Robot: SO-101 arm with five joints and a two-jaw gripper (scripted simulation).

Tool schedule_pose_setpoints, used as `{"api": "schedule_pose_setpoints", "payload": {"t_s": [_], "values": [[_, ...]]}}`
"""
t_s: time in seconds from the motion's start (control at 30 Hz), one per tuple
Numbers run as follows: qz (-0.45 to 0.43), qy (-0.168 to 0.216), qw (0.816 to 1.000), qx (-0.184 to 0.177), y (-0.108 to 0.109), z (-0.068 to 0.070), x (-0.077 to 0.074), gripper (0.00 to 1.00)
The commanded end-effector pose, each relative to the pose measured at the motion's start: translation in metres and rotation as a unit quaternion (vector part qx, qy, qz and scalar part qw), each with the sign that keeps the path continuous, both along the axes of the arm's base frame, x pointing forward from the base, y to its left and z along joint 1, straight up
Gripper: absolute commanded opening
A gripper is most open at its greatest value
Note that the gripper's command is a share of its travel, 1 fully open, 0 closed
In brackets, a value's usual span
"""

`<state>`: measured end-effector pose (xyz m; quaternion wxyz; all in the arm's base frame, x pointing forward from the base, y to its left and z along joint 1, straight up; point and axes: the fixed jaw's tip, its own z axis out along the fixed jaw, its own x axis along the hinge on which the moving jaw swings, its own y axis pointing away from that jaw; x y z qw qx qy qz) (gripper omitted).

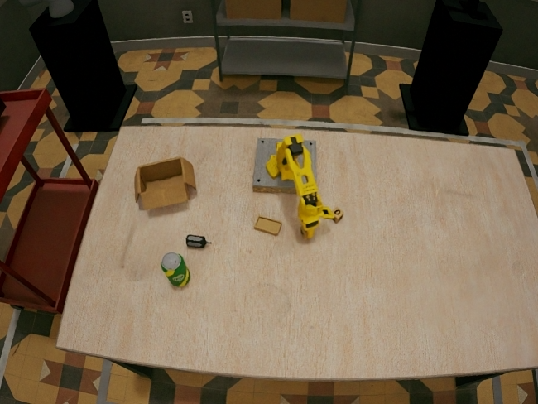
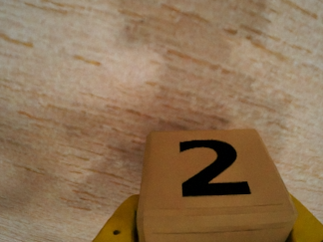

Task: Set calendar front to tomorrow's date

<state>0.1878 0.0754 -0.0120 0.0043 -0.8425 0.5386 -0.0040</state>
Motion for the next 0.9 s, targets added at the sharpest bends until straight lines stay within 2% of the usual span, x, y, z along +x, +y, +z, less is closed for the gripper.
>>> {"api": "schedule_pose_setpoints", "payload": {"t_s": [0.0, 0.7, 0.87], "values": [[0.004, 0.007, 1.000, -0.002, 0.0003, -0.0043, -0.0034, 0.00], [0.004, 0.007, 1.000, -0.002, 0.0003, -0.0099, -0.0035, 0.00], [0.004, 0.007, 1.000, -0.002, 0.0003, -0.0099, -0.0035, 0.06]]}}
